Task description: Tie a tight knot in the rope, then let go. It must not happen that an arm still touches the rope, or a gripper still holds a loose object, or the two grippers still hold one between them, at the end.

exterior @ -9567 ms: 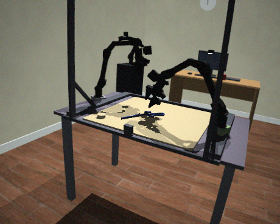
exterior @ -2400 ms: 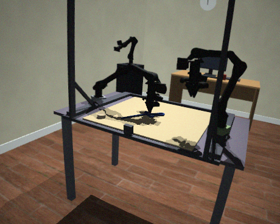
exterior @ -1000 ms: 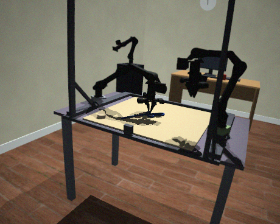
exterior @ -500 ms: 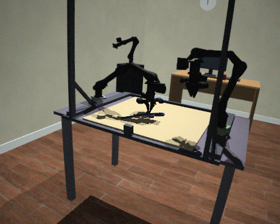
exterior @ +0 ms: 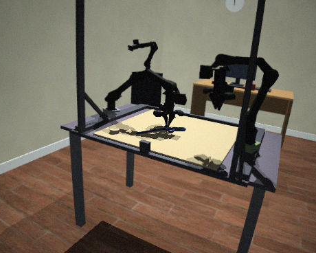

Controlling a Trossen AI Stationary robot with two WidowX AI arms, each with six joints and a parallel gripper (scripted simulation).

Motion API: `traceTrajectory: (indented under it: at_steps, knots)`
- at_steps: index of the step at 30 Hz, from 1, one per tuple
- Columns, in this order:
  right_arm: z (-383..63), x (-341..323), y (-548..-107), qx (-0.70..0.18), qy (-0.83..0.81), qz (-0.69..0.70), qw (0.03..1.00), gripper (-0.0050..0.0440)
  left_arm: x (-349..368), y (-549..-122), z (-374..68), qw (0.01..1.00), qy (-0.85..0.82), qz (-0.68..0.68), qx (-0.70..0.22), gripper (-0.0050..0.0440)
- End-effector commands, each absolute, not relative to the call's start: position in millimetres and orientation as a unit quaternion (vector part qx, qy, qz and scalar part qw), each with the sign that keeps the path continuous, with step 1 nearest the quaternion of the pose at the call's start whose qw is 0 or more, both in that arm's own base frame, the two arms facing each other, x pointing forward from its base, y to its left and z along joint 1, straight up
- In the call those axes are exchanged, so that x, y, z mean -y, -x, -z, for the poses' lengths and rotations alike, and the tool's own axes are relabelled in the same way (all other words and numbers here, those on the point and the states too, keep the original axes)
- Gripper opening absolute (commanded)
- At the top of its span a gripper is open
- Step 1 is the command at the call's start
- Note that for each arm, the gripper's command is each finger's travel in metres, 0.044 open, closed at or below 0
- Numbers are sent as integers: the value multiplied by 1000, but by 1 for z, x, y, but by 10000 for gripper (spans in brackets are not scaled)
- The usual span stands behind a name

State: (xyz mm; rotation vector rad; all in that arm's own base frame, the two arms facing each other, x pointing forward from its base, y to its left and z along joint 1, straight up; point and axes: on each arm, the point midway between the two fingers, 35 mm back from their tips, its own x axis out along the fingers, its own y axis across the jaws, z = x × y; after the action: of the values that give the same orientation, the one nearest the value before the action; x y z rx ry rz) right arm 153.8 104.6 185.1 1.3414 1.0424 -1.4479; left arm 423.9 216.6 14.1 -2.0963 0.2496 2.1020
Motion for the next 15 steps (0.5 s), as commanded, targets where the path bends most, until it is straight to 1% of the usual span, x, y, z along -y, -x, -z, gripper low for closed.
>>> traceTrajectory:
  at_steps: [1,15]
  knots:
    - [-188,-104,-154,-417,-545,579,441,100,-221,-423,-30,89,712,-692,-76,35]
    - [-188,-104,-154,-417,-545,579,441,100,-223,-413,-30,89,712,-692,-75,35]
